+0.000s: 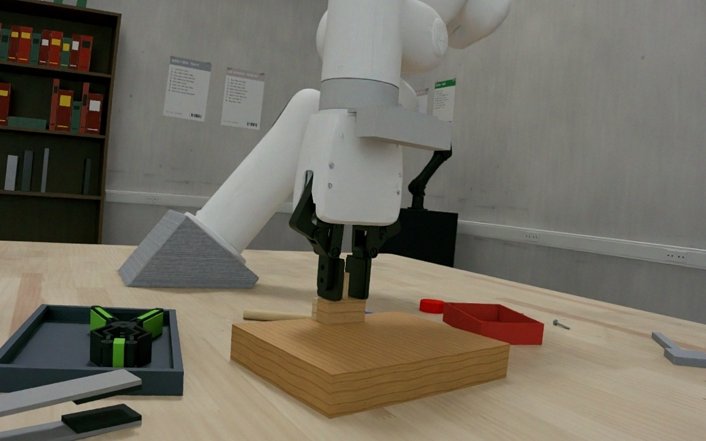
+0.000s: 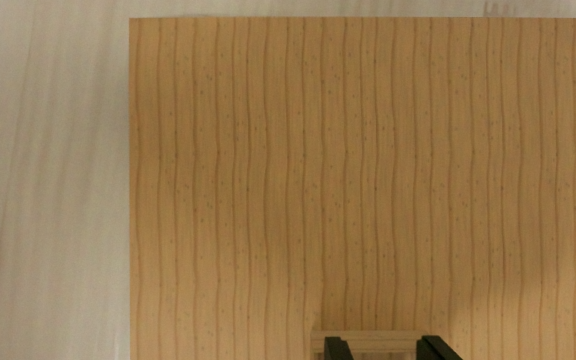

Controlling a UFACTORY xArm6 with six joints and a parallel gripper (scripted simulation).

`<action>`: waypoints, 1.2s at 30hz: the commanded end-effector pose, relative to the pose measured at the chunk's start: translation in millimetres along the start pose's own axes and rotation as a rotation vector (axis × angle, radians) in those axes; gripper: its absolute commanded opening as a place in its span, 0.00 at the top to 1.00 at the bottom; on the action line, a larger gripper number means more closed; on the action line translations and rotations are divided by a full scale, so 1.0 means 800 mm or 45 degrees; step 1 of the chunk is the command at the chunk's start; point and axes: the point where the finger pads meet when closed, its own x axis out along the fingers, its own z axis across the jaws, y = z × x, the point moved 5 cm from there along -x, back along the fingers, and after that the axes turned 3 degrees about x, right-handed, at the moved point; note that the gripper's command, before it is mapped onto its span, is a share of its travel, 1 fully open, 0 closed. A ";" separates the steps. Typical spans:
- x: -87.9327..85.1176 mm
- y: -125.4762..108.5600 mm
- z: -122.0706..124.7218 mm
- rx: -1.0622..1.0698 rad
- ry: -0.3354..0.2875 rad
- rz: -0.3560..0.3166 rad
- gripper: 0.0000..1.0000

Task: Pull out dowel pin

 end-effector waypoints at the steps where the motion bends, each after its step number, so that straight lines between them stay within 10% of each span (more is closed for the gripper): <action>1: -0.003 0.001 0.000 -0.001 -0.002 0.005 0.72; 36: -0.051 0.001 0.000 -0.001 -0.003 0.005 0.72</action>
